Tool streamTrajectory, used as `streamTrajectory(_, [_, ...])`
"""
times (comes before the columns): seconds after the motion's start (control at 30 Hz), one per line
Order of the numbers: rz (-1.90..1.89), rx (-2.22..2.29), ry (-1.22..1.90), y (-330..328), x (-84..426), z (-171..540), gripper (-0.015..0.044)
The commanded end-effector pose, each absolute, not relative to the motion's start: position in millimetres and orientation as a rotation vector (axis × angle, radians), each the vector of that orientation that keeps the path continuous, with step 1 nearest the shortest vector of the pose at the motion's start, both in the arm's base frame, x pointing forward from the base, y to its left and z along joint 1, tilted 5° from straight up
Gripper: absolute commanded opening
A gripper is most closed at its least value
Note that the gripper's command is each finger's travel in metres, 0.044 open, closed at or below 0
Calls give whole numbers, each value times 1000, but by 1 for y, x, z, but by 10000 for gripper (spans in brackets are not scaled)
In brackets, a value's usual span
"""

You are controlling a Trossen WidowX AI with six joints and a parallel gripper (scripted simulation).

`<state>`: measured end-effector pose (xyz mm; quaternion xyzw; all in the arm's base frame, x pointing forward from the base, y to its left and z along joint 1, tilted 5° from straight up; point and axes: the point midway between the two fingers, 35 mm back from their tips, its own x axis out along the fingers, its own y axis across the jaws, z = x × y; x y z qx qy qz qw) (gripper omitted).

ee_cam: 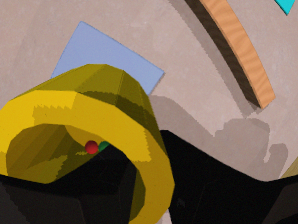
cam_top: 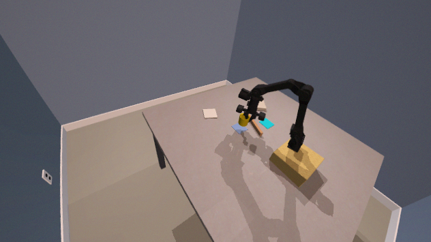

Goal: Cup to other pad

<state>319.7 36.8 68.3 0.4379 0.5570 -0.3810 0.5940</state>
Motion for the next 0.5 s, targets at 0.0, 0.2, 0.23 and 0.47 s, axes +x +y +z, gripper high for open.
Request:
streamTrajectory(0.0, [-881,1021,1288,29,316,69,0])
streamTrajectory(0.2, [-882,1022,1285,15,309,67,0])
streamTrajectory(0.23, [-882,1022,1284,13,308,67,0])
streamTrajectory(0.47, [-883,1021,1283,-2,301,65,0])
